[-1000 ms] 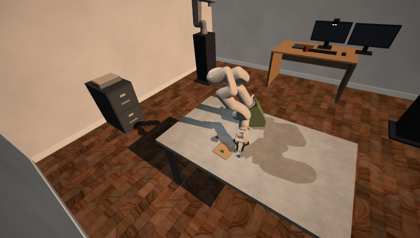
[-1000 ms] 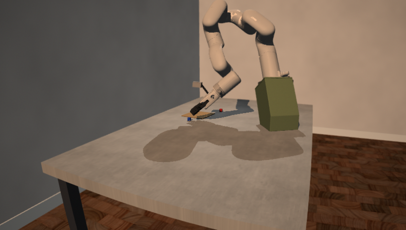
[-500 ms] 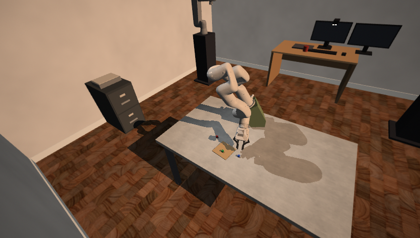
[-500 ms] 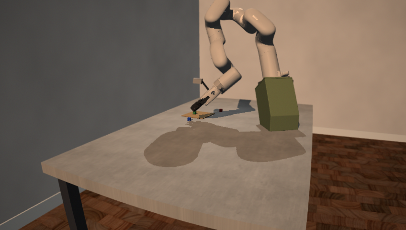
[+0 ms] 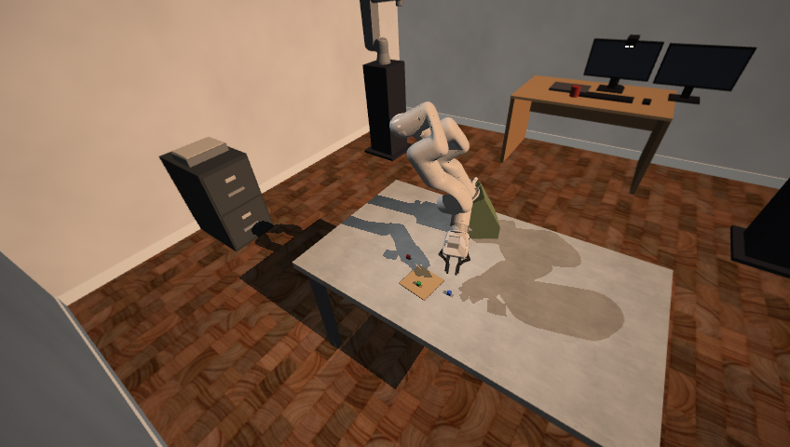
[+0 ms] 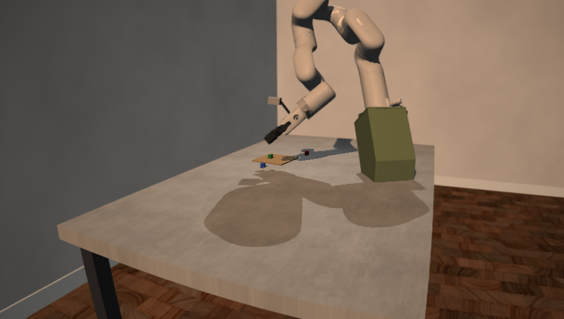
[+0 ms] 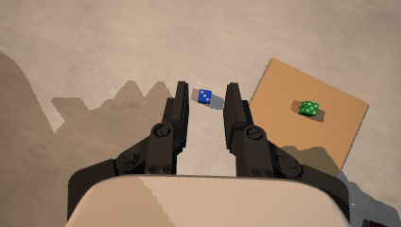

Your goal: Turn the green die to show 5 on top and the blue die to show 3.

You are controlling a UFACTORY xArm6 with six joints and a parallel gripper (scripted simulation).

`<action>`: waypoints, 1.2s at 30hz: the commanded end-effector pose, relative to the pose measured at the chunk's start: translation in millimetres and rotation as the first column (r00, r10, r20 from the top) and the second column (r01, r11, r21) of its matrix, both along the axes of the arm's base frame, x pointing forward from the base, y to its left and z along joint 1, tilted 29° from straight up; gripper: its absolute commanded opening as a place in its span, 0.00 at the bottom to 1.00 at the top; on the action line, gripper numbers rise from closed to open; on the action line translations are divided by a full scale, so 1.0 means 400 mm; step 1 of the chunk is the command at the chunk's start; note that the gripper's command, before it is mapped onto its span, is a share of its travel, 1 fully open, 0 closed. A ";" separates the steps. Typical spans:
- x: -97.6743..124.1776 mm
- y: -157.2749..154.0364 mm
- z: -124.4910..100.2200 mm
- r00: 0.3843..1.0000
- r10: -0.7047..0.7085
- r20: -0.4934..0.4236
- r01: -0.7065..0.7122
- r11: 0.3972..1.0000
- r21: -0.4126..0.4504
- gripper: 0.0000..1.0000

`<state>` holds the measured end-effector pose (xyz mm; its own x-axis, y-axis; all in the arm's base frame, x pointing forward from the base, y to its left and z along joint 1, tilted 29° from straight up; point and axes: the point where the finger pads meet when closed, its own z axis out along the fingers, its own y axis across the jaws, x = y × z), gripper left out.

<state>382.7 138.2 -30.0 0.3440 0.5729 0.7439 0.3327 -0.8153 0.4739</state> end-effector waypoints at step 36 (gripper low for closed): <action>0.077 0.064 0.061 0.804 -0.363 -0.471 0.242 0.923 -0.299 0.31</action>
<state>409.3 162.3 -8.9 0.7483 0.5236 0.4072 0.3371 -0.8289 0.4465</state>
